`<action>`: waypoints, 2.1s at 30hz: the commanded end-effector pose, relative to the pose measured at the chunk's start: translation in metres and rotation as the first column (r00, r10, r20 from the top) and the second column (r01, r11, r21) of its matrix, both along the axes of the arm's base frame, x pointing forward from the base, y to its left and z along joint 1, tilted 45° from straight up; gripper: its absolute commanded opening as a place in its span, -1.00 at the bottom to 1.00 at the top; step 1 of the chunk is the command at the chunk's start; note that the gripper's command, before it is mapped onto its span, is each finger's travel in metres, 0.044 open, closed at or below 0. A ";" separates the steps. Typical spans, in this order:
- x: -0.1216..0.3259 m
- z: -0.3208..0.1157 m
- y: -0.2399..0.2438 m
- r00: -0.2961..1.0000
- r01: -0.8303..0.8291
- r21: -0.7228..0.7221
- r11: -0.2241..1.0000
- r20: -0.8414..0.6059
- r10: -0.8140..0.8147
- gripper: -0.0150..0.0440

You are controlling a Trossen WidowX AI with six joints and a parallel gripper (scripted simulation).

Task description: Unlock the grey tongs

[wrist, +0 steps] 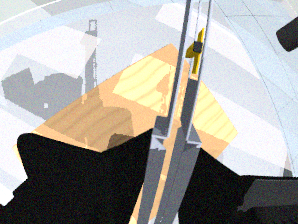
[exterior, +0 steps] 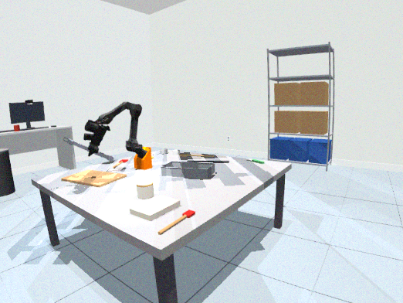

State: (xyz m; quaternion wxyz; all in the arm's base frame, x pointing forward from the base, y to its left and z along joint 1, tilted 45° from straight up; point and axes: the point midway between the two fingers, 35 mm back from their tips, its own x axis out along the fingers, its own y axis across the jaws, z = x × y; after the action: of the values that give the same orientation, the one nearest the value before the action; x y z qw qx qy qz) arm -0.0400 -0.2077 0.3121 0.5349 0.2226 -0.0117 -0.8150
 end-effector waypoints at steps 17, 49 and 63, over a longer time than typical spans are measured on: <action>-0.006 -0.004 -0.001 0.986 -0.120 0.238 0.964 0.144 0.087 -1.00; -0.011 0.011 0.005 0.858 -0.283 0.279 0.918 0.502 0.112 -1.00; -0.013 -0.002 -0.010 0.858 -0.283 0.282 0.917 0.501 0.111 -1.00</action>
State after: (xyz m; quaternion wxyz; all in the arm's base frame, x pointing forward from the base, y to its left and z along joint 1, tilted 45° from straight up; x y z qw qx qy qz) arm -0.0526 -0.2152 0.3144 0.5526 0.5037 0.0243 -0.6636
